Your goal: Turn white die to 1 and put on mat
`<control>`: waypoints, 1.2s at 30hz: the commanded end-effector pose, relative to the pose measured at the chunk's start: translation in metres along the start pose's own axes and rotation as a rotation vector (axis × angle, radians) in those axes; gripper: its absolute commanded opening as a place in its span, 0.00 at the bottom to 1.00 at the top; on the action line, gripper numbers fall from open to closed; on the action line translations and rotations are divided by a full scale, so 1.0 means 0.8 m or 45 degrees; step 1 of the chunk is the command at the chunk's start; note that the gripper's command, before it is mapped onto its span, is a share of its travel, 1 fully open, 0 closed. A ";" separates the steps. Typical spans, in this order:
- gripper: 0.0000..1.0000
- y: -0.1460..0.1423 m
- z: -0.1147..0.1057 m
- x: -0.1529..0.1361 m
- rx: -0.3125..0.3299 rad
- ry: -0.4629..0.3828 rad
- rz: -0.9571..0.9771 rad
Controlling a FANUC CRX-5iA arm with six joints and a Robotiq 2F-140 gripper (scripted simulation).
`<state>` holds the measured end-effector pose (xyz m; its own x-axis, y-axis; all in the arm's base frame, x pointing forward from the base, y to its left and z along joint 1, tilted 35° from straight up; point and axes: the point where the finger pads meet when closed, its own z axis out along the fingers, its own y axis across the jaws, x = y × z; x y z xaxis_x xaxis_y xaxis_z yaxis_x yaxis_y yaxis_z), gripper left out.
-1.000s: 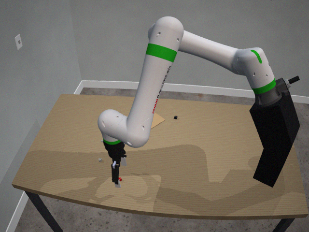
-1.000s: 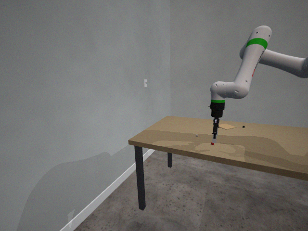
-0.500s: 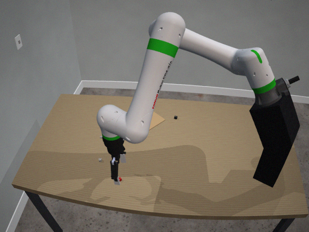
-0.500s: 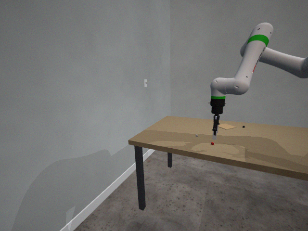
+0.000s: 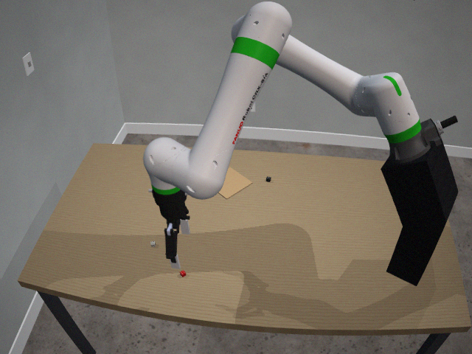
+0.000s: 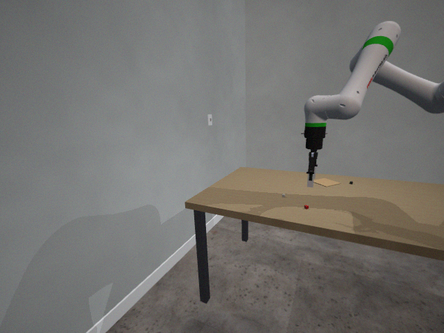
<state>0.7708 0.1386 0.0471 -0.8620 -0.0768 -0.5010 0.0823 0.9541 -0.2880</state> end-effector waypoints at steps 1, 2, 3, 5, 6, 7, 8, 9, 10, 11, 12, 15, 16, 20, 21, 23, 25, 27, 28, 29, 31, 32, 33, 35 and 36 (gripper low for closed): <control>1.00 0.000 -0.001 0.000 0.000 -0.001 0.000; 1.00 0.000 -0.001 0.000 0.000 -0.001 0.000; 1.00 0.000 -0.001 0.000 0.000 -0.001 0.000; 1.00 0.000 -0.001 0.000 0.000 -0.001 0.000; 1.00 0.000 -0.001 0.000 0.000 -0.001 0.000; 1.00 0.000 -0.001 -0.001 0.000 -0.001 -0.001; 1.00 -0.003 -0.001 -0.006 0.001 -0.001 -0.006; 1.00 -0.009 0.000 -0.017 0.004 -0.001 -0.019; 1.00 -0.009 0.000 -0.017 0.004 -0.001 -0.019; 1.00 -0.009 0.000 -0.017 0.004 -0.001 -0.019; 1.00 -0.020 0.002 -0.035 0.008 -0.002 -0.040; 1.00 -0.053 0.006 -0.083 0.016 -0.001 -0.105; 1.00 -0.053 0.006 -0.083 0.016 -0.001 -0.105; 1.00 -0.095 0.010 -0.135 0.016 0.002 -0.188; 1.00 -0.095 0.010 -0.135 0.016 0.002 -0.188; 1.00 -0.115 0.011 -0.156 0.012 0.002 -0.228; 1.00 -0.115 0.011 -0.156 0.012 0.002 -0.228; 1.00 -0.132 0.012 -0.173 0.008 0.002 -0.263; 1.00 -0.132 0.012 -0.173 0.008 0.002 -0.263; 1.00 -0.144 0.013 -0.185 0.004 0.001 -0.289; 1.00 -0.152 0.013 -0.192 0.001 0.000 -0.306; 1.00 -0.155 0.013 -0.195 0.000 -0.001 -0.313; 1.00 -0.156 0.013 -0.195 0.000 -0.001 -0.314; 1.00 -0.156 0.013 -0.195 0.000 -0.001 -0.314; 1.00 -0.156 0.013 -0.195 0.000 -0.001 -0.314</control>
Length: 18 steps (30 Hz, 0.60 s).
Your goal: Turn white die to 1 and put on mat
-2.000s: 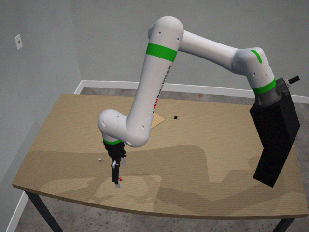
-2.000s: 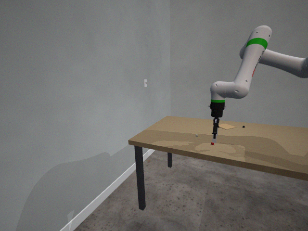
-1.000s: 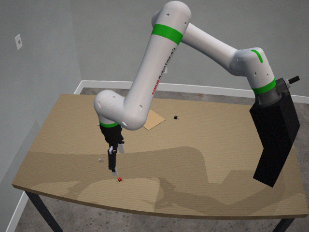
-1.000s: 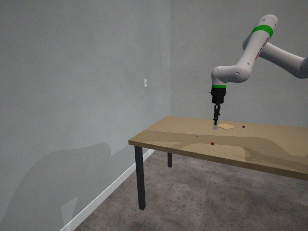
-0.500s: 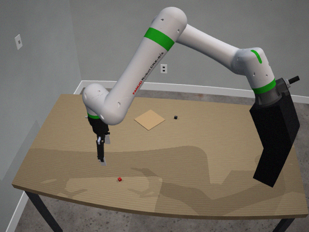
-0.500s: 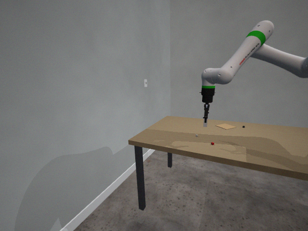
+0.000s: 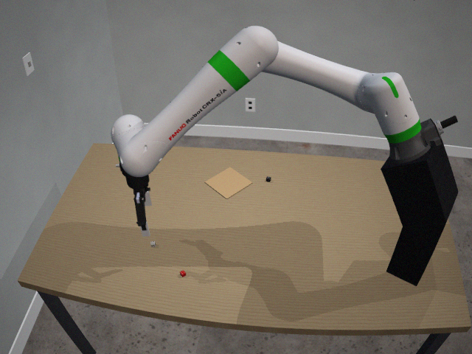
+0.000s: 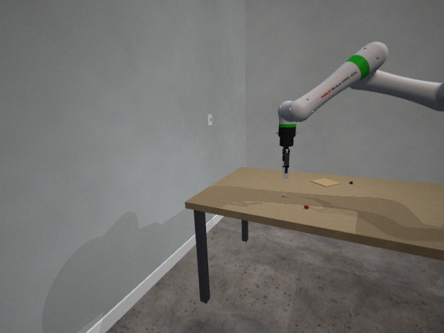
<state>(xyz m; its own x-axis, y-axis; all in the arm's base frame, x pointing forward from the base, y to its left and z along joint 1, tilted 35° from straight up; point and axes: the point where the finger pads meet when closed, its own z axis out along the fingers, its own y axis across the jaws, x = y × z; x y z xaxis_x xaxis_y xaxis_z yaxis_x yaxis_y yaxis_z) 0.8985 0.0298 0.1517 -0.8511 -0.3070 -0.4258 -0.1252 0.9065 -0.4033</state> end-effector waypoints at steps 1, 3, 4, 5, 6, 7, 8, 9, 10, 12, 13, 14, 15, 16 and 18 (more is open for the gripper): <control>1.00 -0.002 0.000 -0.002 -0.006 0.013 -0.005; 1.00 -0.002 0.000 -0.002 -0.006 0.013 -0.005; 1.00 -0.002 0.000 -0.002 -0.006 0.013 -0.005; 1.00 -0.002 0.000 -0.002 -0.006 0.013 -0.005; 1.00 -0.002 0.000 -0.002 -0.006 0.013 -0.005; 1.00 -0.002 0.000 -0.002 -0.006 0.013 -0.005; 1.00 -0.002 0.000 -0.002 -0.006 0.013 -0.005; 1.00 -0.002 0.000 -0.002 -0.006 0.013 -0.005; 1.00 -0.002 0.000 -0.002 -0.006 0.013 -0.005; 1.00 -0.002 0.000 -0.002 -0.006 0.013 -0.005; 1.00 -0.002 0.000 -0.002 -0.006 0.013 -0.005; 1.00 -0.002 0.000 -0.002 -0.006 0.013 -0.005; 1.00 -0.002 0.000 -0.002 -0.005 0.013 -0.004; 1.00 -0.002 0.000 -0.002 -0.005 0.013 0.001; 1.00 -0.002 0.001 -0.002 -0.005 0.013 0.041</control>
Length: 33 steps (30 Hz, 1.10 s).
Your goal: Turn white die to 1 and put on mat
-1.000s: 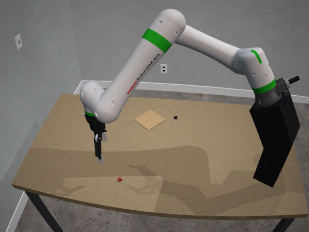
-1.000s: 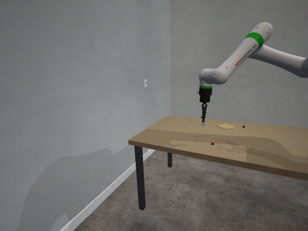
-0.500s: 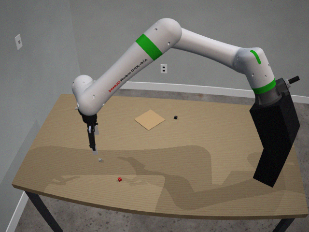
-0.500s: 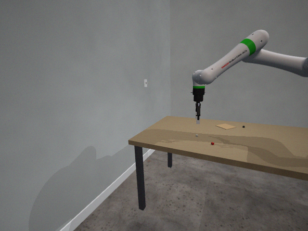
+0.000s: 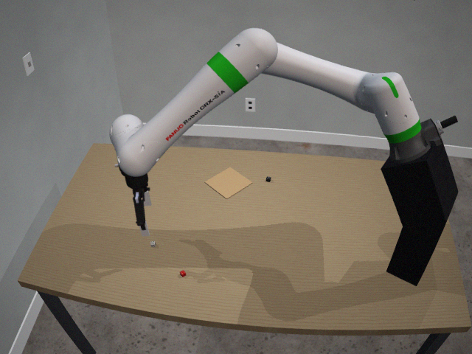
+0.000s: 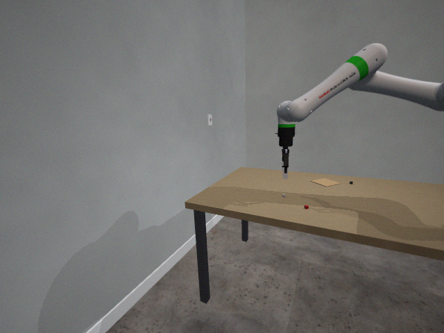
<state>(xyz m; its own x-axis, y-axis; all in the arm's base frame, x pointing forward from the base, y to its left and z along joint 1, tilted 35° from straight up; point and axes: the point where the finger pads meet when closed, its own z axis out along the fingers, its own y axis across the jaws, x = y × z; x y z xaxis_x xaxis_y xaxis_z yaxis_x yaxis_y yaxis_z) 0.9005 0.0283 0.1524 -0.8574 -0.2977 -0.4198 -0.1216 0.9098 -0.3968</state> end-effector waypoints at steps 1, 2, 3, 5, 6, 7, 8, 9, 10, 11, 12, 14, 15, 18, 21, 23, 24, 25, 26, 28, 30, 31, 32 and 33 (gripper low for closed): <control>1.00 0.000 0.001 0.000 0.000 -0.001 0.072; 1.00 0.000 0.003 -0.001 0.000 -0.001 0.125; 1.00 -0.001 0.004 -0.001 0.000 -0.001 0.193; 1.00 -0.001 0.008 -0.001 0.000 -0.001 0.322; 1.00 -0.001 0.009 -0.001 0.000 -0.001 0.366; 1.00 -0.001 0.009 -0.001 0.000 -0.001 0.366; 1.00 -0.001 0.009 -0.001 0.000 -0.001 0.366; 1.00 -0.002 0.009 -0.001 0.000 -0.001 0.371; 1.00 -0.002 0.011 -0.001 0.000 -0.001 0.479; 1.00 -0.002 0.014 -0.001 0.000 -0.001 0.563; 1.00 -0.002 0.014 -0.001 0.000 -0.001 0.596; 1.00 -0.003 0.017 -0.001 0.000 -0.001 0.686; 1.00 -0.003 0.018 -0.002 0.000 -0.001 0.722; 1.00 -0.004 0.021 -0.002 0.000 0.000 0.852; 1.00 -0.004 0.024 -0.002 0.000 0.000 0.986; 1.00 -0.005 0.027 -0.002 0.000 0.000 1.102; 1.00 -0.005 0.027 -0.002 0.000 0.000 1.102; 1.00 -0.005 0.027 -0.002 0.000 0.000 1.102; 1.00 -0.005 0.027 -0.002 0.000 0.000 1.119; 1.00 -0.005 0.032 -0.002 0.000 0.000 1.299; 1.00 -0.006 0.034 -0.002 0.000 0.000 1.375; 1.00 -0.006 0.035 -0.002 0.000 0.000 1.427; 1.00 -0.006 0.036 -0.002 0.000 0.000 1.474; 1.00 -0.006 0.037 -0.002 0.000 0.000 1.493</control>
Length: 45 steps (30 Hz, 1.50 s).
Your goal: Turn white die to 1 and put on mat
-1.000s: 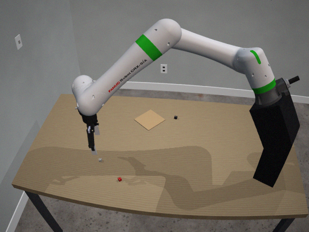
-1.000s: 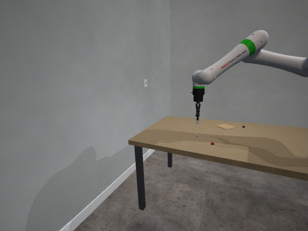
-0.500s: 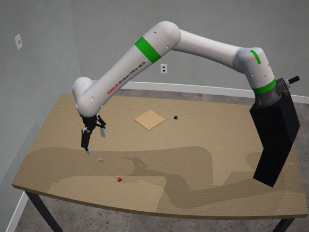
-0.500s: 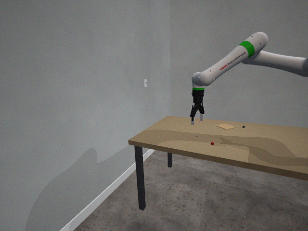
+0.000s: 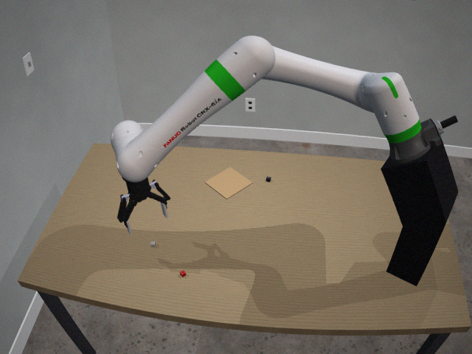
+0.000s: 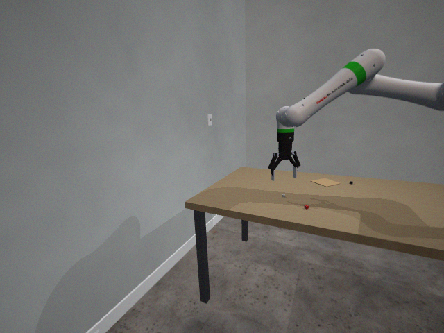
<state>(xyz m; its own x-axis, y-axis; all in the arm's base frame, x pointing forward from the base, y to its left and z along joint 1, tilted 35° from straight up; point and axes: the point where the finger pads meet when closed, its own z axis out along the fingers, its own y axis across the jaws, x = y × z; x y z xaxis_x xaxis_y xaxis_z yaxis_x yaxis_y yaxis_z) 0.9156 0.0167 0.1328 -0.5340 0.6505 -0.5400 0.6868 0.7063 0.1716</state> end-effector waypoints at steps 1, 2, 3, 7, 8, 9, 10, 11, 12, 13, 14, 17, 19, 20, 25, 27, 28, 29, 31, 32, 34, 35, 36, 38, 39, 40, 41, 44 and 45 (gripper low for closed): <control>1.00 0.000 0.005 -0.001 -0.001 -0.018 0.220; 1.00 0.000 0.006 -0.001 -0.001 -0.018 0.254; 1.00 0.000 0.007 -0.002 -0.002 -0.018 0.311; 1.00 0.000 0.012 -0.002 -0.003 -0.018 0.495; 1.00 0.000 0.012 -0.002 -0.003 -0.018 0.495; 1.00 0.000 0.012 -0.002 -0.003 -0.018 0.495; 1.00 0.000 0.012 -0.002 -0.003 -0.018 0.500; 1.00 0.000 0.013 -0.003 -0.003 -0.018 0.554; 1.00 0.000 0.014 -0.003 -0.004 -0.018 0.593; 1.00 0.000 0.015 -0.003 -0.004 -0.018 0.618; 1.00 0.000 0.015 -0.003 -0.004 -0.018 0.633; 0.27 0.000 0.015 -0.003 -0.004 -0.018 0.639; 0.27 0.000 0.015 -0.003 -0.004 -0.018 0.639; 0.27 0.000 0.015 -0.003 -0.004 -0.018 0.639; 0.27 0.000 0.015 -0.003 -0.004 -0.018 0.639; 0.27 0.000 0.015 -0.003 -0.004 -0.018 0.639; 0.27 0.000 0.015 -0.003 -0.004 -0.018 0.639; 0.27 0.000 0.015 -0.003 -0.004 -0.018 0.639; 0.27 0.000 0.015 -0.003 -0.004 -0.018 0.639; 0.27 0.000 0.015 -0.003 -0.004 -0.018 0.639; 0.27 0.000 0.015 -0.003 -0.004 -0.018 0.639; 0.27 0.000 0.015 -0.003 -0.004 -0.018 0.639; 0.27 0.000 0.015 -0.003 -0.004 -0.018 0.639; 0.27 0.000 0.015 -0.003 -0.004 -0.018 0.639; 0.27 0.000 0.015 -0.003 -0.004 -0.018 0.639; 0.27 0.000 0.015 -0.003 -0.004 -0.018 0.639; 0.27 0.000 0.015 -0.003 -0.004 -0.018 0.639; 0.27 0.000 0.015 -0.003 -0.004 -0.018 0.639; 0.27 0.000 0.015 -0.003 -0.004 -0.018 0.639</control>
<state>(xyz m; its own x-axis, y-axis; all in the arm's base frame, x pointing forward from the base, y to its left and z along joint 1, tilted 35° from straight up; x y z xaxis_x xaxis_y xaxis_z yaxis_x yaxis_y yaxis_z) 0.9226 0.0112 0.1235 -0.1313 0.9065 -0.4012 0.8561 0.3078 0.4152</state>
